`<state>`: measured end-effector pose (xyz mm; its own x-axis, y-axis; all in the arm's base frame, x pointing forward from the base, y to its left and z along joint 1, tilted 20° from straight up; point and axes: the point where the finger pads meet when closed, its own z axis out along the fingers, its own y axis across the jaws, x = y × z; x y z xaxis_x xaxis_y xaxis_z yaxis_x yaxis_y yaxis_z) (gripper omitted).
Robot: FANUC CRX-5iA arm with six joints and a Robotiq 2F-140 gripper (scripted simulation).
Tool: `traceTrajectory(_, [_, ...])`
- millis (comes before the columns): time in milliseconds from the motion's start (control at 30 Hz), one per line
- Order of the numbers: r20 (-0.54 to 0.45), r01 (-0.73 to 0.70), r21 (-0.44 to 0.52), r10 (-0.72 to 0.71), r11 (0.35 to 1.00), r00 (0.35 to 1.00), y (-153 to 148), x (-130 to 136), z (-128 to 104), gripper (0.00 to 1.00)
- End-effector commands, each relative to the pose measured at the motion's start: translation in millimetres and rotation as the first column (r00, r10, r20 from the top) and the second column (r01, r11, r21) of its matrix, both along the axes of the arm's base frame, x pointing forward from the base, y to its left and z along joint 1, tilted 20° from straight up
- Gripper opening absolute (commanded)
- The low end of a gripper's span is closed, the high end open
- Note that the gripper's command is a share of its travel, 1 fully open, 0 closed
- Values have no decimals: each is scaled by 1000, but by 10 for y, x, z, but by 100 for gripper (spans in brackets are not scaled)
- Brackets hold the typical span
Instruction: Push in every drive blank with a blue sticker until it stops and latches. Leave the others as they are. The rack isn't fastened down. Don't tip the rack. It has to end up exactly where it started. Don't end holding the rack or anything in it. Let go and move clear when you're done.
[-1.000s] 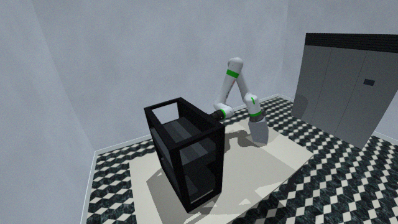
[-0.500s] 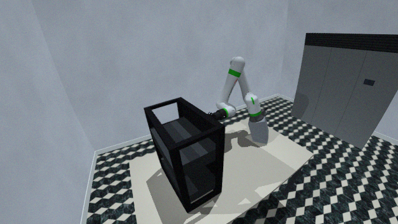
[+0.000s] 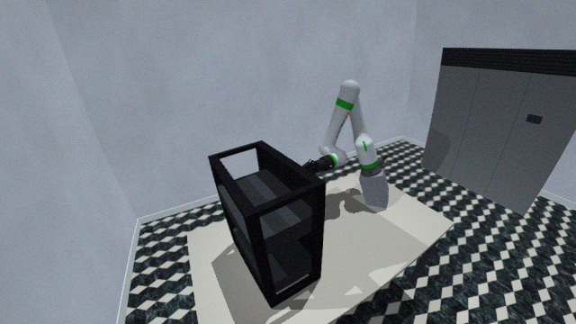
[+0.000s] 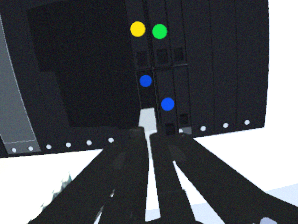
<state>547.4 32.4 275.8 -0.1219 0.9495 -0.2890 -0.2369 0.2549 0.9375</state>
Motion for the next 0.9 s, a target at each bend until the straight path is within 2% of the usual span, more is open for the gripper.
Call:
traceTrajectory(0, [0, 0, 0, 0, 1000, 1000, 3, -8, 22, 0])
traceTrajectory(200, [0, 0, 0, 0, 1000, 1000, 64, -77, 268, 0])
traceTrajectory(400, [0, 0, 0, 0, 1000, 1000, 72, -42, 279, 0])
traceTrajectory(633, [0, 0, 0, 0, 1000, 1000, 134, 286, 345, 0])
traceTrajectory(867, [0, 0, 0, 0, 1000, 1000, 137, 300, 347, 0])
